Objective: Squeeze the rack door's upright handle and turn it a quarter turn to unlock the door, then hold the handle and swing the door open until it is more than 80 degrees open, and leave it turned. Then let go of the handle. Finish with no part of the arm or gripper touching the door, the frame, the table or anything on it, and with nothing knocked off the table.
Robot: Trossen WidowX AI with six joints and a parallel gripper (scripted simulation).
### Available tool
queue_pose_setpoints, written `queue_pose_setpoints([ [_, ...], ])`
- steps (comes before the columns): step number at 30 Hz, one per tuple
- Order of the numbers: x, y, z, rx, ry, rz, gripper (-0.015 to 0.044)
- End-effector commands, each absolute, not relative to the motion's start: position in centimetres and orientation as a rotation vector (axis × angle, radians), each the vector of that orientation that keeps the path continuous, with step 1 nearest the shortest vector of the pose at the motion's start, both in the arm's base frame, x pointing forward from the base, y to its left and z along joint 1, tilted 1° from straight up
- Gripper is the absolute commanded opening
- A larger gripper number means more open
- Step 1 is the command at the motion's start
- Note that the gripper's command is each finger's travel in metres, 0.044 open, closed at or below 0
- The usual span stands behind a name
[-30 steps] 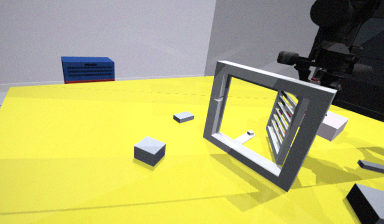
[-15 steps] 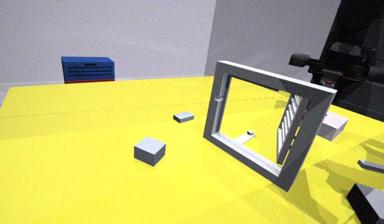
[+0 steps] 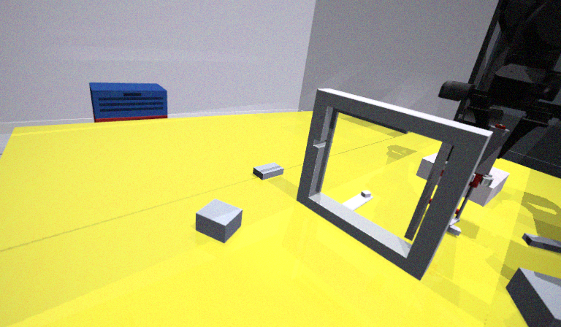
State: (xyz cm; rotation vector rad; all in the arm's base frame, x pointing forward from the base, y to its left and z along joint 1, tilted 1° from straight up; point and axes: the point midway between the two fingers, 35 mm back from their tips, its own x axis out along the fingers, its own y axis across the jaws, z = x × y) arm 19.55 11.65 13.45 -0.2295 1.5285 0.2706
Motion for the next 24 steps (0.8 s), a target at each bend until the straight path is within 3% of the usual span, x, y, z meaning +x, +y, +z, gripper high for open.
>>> queue_pose_setpoints([
  [1, 19.6, 12.1, 13.5, -0.184, 1.529, 0.222, 0.0018],
  [24, 19.4, 14.1, 13.6, -0.077, 1.538, 0.12, 0.0018],
])
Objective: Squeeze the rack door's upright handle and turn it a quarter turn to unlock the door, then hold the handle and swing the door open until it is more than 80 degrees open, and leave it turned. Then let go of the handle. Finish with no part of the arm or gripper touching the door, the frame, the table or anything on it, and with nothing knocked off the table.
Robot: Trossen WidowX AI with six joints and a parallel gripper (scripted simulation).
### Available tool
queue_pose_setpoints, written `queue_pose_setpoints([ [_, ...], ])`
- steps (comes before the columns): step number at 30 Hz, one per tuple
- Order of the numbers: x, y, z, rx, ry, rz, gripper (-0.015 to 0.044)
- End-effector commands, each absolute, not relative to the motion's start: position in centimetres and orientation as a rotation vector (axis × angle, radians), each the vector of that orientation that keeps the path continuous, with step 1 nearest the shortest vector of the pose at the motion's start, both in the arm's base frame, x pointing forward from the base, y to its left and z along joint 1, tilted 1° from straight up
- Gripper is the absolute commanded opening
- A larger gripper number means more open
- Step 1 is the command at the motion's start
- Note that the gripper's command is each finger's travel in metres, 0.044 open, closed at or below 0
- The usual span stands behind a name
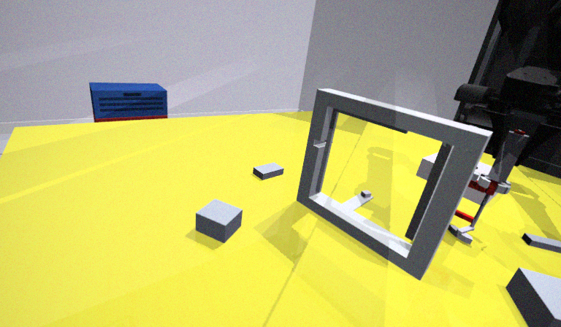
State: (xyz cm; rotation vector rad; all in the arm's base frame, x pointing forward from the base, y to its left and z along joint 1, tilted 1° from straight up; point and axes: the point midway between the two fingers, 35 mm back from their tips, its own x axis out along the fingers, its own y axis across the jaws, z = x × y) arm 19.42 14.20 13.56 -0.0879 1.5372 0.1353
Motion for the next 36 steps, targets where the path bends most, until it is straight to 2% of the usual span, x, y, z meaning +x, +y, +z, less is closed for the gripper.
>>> queue_pose_setpoints([
  [1, 19.4, 14.1, 13.6, -0.077, 1.538, 0.12, 0.0018],
  [11, 19.4, 14.1, 13.6, -0.077, 1.538, 0.12, 0.0281],
  [12, 19.4, 14.1, 13.6, -0.077, 1.538, 0.12, 0.029],
  [36, 19.5, 14.2, 16.3, -0.077, 1.538, 0.12, 0.029],
])
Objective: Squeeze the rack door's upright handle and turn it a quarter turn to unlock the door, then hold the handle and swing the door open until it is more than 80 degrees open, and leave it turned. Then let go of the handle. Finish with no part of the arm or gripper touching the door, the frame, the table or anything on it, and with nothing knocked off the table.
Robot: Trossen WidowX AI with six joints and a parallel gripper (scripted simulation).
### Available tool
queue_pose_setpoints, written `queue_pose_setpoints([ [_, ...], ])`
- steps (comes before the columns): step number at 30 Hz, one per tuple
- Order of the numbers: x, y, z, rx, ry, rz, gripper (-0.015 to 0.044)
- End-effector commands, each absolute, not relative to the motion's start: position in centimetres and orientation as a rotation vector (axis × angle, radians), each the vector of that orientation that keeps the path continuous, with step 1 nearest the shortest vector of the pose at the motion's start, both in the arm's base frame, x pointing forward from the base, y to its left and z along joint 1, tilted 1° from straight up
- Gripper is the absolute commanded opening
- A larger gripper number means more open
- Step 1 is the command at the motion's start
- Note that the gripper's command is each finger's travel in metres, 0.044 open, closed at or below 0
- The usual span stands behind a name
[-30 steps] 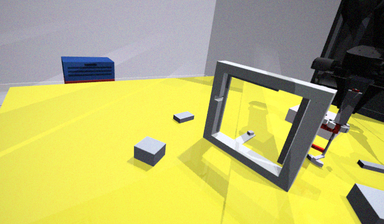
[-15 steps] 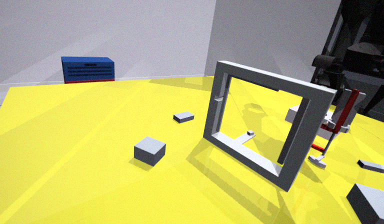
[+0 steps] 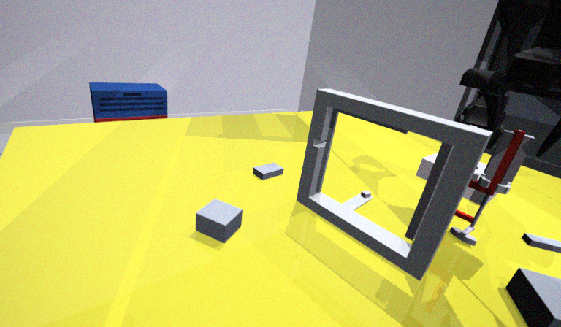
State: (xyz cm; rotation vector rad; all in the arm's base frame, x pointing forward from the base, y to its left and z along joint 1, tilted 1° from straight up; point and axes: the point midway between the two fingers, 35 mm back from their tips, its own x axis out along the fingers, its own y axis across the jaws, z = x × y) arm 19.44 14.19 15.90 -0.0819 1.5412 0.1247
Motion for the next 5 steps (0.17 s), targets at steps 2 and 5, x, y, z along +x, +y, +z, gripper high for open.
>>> queue_pose_setpoints([
  [2, 19.5, 14.19, 16.52, -0.077, 1.538, 0.12, 0.029],
  [5, 19.49, 14.19, 16.88, -0.077, 1.538, 0.12, 0.029],
])
